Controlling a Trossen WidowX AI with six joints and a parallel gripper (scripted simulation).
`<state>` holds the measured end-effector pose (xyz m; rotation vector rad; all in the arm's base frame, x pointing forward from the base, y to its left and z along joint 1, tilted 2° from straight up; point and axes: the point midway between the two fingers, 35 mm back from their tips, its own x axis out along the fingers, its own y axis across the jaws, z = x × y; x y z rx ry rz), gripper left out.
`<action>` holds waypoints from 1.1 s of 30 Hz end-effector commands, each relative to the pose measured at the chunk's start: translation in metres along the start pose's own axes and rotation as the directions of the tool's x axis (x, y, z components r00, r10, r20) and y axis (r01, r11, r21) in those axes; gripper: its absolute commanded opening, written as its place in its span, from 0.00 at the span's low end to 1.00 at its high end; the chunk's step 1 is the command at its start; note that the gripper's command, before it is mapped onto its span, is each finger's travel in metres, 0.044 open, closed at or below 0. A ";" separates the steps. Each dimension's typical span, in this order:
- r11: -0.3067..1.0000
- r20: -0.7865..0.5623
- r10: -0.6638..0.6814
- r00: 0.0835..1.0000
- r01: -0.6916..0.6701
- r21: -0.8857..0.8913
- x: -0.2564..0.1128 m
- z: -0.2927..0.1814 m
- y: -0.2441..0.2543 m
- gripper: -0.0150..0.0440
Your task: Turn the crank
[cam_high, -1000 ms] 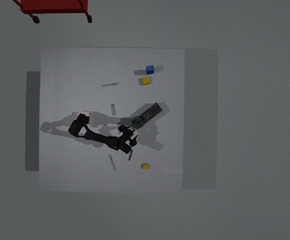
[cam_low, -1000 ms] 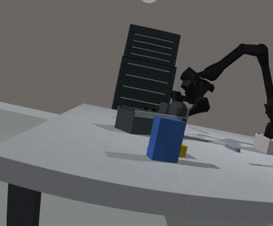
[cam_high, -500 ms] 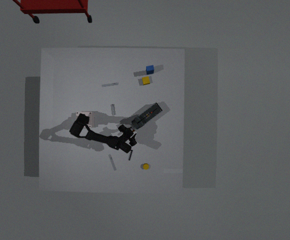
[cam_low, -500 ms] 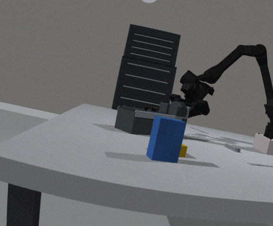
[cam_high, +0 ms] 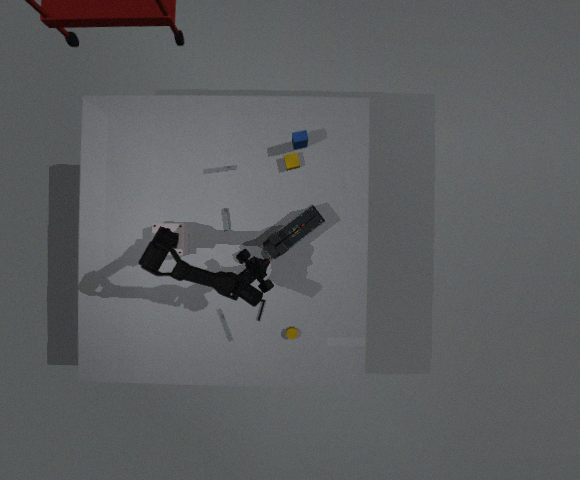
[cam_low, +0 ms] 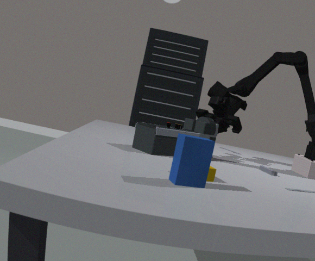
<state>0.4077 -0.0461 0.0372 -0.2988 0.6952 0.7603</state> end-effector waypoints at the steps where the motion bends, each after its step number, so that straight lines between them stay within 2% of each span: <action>1: 1.000 -0.001 0.000 1.000 0.000 0.004 0.000 0.000 0.000 0.25; 33: 1.000 -0.001 0.000 1.000 0.000 0.005 0.014 -0.014 0.006 0.25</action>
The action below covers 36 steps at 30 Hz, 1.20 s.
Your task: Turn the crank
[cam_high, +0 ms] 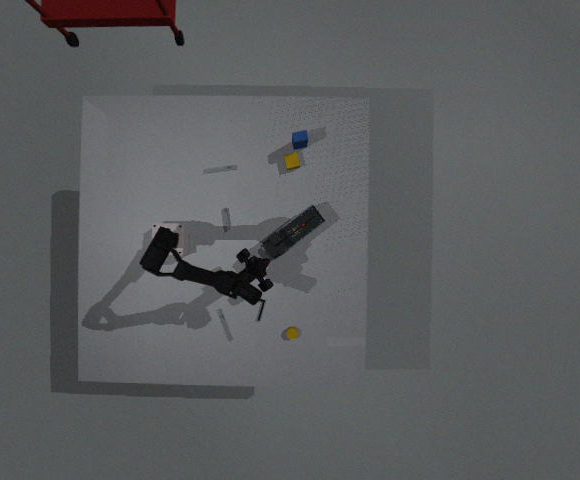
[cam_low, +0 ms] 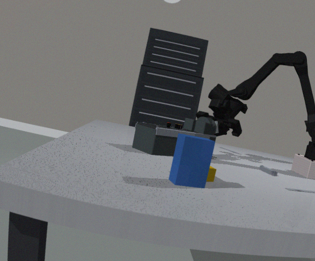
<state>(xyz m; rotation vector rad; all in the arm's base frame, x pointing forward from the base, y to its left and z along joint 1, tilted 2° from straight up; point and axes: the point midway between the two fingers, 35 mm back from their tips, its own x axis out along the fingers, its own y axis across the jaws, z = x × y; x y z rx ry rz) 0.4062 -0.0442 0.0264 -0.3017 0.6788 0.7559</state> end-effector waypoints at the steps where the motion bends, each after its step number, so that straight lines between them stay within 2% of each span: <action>1: 1.000 -0.014 0.009 1.000 -0.009 0.011 0.007 -0.006 0.003 0.25; 36: 1.000 -0.014 0.009 1.000 -0.009 0.011 0.010 -0.009 0.007 0.25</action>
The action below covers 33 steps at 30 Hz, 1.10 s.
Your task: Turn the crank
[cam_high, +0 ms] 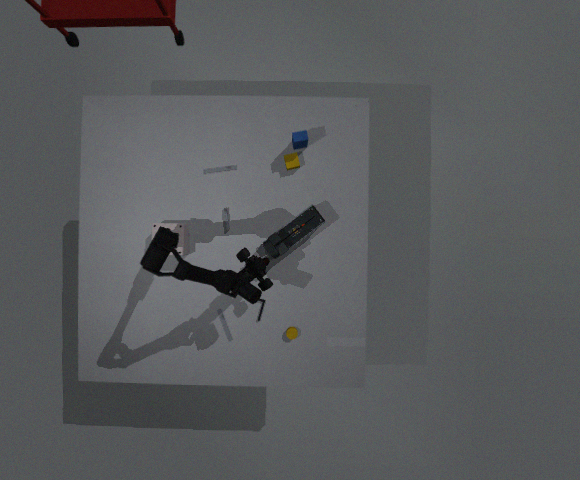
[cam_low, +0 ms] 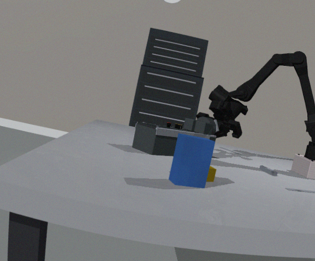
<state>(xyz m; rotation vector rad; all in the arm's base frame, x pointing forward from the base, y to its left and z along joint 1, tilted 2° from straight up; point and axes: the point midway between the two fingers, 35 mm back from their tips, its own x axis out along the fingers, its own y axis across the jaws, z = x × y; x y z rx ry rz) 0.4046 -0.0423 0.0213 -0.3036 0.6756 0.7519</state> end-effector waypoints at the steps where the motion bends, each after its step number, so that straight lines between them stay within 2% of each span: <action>1: 1.000 -0.016 0.014 1.000 -0.014 0.012 0.006 -0.006 0.005 0.25; 33: 1.000 -0.016 0.014 1.000 -0.014 0.012 0.007 -0.007 0.007 0.25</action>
